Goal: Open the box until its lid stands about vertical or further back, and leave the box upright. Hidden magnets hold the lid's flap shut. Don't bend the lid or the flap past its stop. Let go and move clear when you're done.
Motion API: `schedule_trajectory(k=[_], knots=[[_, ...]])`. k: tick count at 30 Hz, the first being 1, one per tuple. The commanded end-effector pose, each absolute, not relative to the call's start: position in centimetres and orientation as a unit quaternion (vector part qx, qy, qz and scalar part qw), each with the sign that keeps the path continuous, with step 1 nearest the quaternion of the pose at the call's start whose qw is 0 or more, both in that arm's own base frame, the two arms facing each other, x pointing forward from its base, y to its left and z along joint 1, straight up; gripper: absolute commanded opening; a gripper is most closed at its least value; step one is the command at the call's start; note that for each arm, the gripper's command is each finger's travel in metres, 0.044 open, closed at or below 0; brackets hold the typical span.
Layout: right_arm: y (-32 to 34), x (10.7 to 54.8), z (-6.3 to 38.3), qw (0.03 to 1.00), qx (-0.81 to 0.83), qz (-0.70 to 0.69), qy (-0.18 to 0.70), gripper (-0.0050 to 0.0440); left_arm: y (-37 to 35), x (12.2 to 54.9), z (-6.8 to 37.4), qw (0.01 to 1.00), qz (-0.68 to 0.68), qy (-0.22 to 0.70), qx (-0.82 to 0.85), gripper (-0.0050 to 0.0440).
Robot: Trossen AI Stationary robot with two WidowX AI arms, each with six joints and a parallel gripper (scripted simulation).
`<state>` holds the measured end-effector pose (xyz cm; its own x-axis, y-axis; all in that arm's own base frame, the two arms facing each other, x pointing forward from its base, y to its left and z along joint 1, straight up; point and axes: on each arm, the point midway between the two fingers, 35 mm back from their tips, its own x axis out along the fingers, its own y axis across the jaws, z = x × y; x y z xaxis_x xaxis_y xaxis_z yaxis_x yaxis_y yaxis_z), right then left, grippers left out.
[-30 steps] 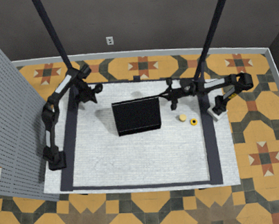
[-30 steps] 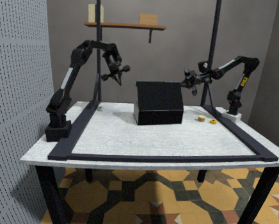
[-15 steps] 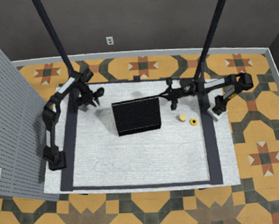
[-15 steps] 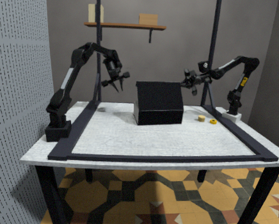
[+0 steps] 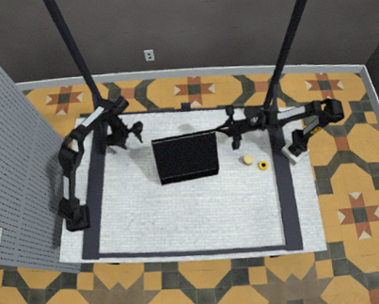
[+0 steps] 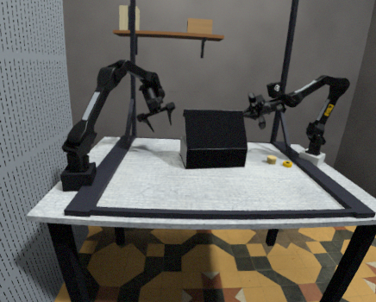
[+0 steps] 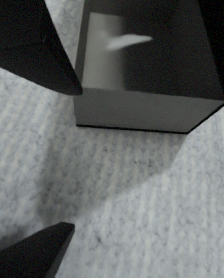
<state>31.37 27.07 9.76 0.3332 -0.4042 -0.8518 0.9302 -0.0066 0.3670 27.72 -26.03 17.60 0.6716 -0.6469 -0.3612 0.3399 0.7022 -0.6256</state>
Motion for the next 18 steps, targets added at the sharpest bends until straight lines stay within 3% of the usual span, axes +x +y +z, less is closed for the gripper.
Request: schedule_trajectory(k=[1, 18], knots=[[27.22, 31.52, 10.9, 0.648, 0.506, -0.503, 0.267, 0.044, -26.13, 27.81, 18.51, 0.876, -0.287, 0.281, -0.267, 0.0004], [27.33, 31.98, 10.45, 0.649, 0.502, -0.505, 0.267, 0.044, -26.13, 27.81, 18.51, 0.876, -0.287, 0.281, -0.267, 0.0004]])
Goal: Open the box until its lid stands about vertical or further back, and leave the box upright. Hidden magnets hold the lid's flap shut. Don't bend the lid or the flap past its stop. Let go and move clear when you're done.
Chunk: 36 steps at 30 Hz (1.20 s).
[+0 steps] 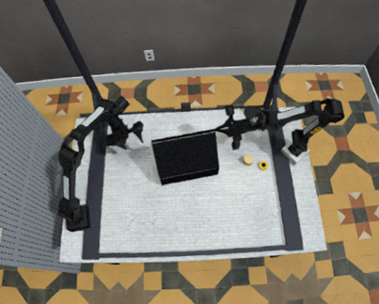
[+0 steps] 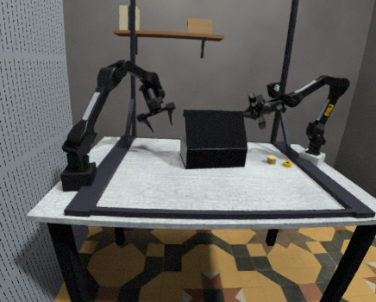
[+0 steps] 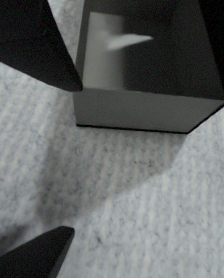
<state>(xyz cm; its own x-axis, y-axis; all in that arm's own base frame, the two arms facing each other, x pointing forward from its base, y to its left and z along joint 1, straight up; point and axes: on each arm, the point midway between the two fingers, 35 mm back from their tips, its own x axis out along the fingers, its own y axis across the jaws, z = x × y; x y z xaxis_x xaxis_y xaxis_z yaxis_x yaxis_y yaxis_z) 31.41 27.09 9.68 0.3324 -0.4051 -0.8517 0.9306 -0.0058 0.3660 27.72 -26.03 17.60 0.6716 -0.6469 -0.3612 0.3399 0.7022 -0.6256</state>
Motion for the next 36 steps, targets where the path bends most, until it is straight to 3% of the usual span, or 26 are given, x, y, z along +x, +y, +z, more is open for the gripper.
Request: schedule_trajectory(k=[1, 2, 11, 13, 20, 36], knots=[[27.3, 32.1, 10.5, 0.649, 0.502, -0.505, 0.267, 0.044, -26.1, 27.8, 18.5, 0.876, -0.287, 0.281, -0.267, 0.0004], [27.3, 32.1, 10.5, 0.649, 0.502, -0.505, 0.267, 0.044, -26.1, 27.8, 18.5, 0.876, -0.287, 0.281, -0.267, 0.0004], [27.4, 32.9, 10.5, 0.649, 0.503, -0.504, 0.267, 0.0224, -26.1, 27.8, 18.5, 0.876, -0.287, 0.281, -0.267, 0.0004], [27.4, 32.9, 10.5, 0.649, 0.503, -0.504, 0.267, 0.0224, -26.1, 27.8, 18.5, 0.876, -0.287, 0.281, -0.267, 0.0004], [27.5, 33.5, 10.6, 0.649, 0.504, -0.504, 0.267, 0.006, -26.1, 27.8, 18.5, 0.876, -0.287, 0.281, -0.267, 0.0004], [27.5, 34.6, 10.6, 0.648, 0.506, -0.503, 0.266, 0.006, -26.1, 27.8, 18.5, 0.876, -0.287, 0.281, -0.267, 0.0004]])
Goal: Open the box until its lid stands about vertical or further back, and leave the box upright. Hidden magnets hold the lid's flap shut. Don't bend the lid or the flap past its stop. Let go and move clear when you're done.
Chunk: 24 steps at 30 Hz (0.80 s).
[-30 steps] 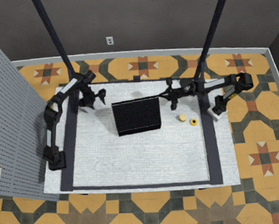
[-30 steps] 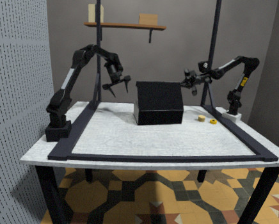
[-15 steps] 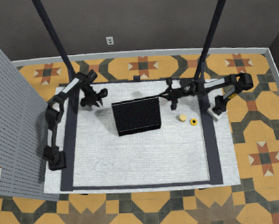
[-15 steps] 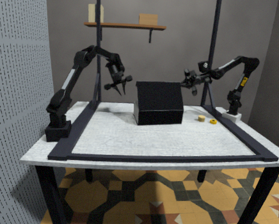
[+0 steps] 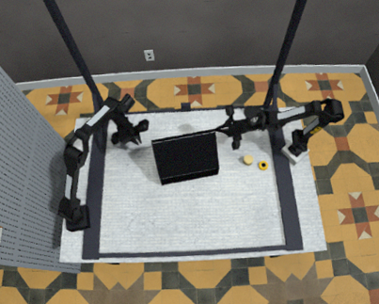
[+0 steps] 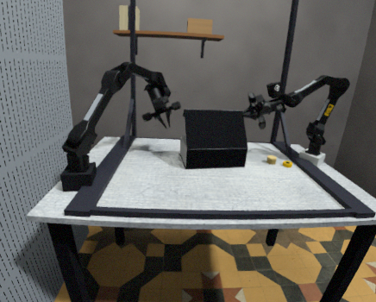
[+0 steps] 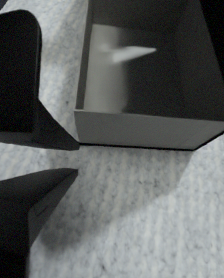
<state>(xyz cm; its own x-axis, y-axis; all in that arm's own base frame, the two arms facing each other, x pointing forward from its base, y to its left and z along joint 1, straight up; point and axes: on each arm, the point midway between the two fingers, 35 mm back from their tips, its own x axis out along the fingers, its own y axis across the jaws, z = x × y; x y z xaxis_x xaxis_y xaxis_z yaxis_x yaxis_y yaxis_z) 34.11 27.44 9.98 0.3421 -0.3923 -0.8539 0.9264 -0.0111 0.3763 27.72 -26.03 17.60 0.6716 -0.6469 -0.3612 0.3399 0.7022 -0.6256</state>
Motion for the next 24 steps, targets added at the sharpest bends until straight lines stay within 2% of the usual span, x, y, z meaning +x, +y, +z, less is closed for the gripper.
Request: schedule_trajectory(k=[1, 24], knots=[[27.5, 34.7, 10.6, 0.648, 0.506, -0.502, 0.266, 0.006, -26.1, 27.8, 18.5, 0.876, -0.287, 0.281, -0.267, 0.0004], [27.5, 36.4, 10.7, 0.648, 0.509, -0.501, 0.266, 0.006, -26.1, 27.8, 18.5, 0.876, -0.287, 0.281, -0.267, 0.0004]])
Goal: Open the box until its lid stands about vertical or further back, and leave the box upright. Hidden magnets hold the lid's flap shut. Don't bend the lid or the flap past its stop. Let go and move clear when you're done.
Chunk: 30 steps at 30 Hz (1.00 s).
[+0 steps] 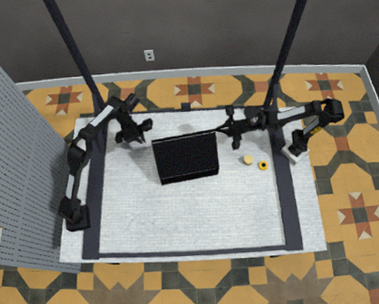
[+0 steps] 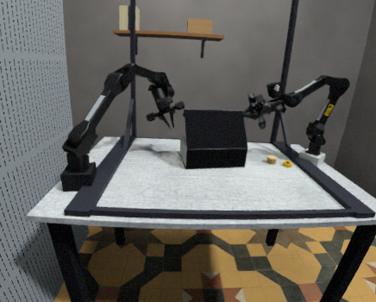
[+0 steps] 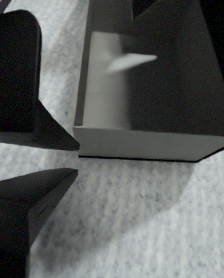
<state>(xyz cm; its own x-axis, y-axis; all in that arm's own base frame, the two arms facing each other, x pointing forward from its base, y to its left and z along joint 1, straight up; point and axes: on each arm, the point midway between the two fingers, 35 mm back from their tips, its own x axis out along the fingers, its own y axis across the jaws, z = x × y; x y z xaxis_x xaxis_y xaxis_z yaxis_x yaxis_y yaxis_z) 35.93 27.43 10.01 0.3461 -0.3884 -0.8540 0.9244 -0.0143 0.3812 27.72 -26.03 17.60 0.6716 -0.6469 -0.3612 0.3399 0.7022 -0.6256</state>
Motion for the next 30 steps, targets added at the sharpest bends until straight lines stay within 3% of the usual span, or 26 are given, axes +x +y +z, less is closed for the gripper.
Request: schedule_trajectory(k=[1, 30], knots=[[27.5, 36.5, 10.7, 0.648, 0.51, -0.5, 0.265, 0.006, -26.1, 27.8, 18.5, 0.876, -0.287, 0.281, -0.267, 0.0004], [27.3, 38.5, 10.7, 0.647, 0.513, -0.498, 0.264, 0.006, -26.1, 27.8, 18.5, 0.876, -0.287, 0.281, -0.267, 0.0004]])
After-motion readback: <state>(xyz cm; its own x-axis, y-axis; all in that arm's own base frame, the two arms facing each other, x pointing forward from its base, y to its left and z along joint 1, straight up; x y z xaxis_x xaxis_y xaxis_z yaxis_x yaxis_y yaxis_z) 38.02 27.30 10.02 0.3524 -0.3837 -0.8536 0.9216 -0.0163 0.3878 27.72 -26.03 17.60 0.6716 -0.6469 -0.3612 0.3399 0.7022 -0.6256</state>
